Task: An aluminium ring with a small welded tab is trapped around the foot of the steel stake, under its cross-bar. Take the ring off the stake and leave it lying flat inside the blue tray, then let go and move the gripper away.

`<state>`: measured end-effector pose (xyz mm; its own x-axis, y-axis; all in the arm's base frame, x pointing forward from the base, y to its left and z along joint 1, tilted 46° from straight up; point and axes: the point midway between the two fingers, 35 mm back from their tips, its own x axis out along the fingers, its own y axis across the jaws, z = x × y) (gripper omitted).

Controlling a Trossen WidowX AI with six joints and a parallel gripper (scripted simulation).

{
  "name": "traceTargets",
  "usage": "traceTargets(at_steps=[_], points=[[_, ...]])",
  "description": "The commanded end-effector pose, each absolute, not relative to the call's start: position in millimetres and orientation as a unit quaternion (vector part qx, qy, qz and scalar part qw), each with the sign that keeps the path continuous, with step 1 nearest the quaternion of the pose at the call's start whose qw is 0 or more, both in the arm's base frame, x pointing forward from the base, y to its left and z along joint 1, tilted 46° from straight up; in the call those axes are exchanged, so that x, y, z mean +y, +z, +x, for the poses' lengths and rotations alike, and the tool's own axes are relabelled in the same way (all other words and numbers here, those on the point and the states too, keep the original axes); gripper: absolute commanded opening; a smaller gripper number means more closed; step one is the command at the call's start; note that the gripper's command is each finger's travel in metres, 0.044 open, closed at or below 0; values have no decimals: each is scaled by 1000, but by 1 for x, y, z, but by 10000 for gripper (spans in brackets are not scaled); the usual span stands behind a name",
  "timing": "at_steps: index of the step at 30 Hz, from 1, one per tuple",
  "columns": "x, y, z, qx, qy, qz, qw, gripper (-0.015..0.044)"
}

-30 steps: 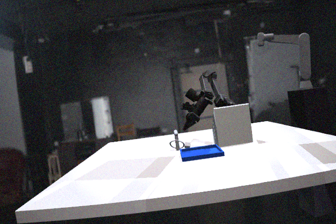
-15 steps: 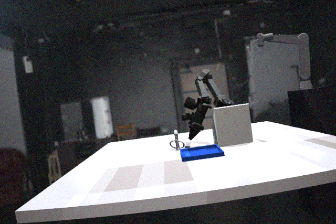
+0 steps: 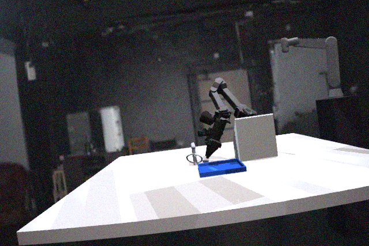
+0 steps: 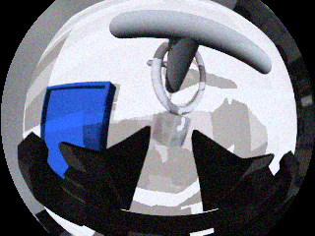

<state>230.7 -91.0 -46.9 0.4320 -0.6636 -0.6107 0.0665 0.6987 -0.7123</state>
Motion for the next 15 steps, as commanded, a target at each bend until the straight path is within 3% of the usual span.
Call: traceTargets(at_steps=[1, 10, 15], points=[[-94, -51, 233, 480, -229, -313, 787, 200], [-104, -59, 237, 479, -230, -315, 786, 200], [-103, -57, 236, 479, -233, -313, 787, 167]])
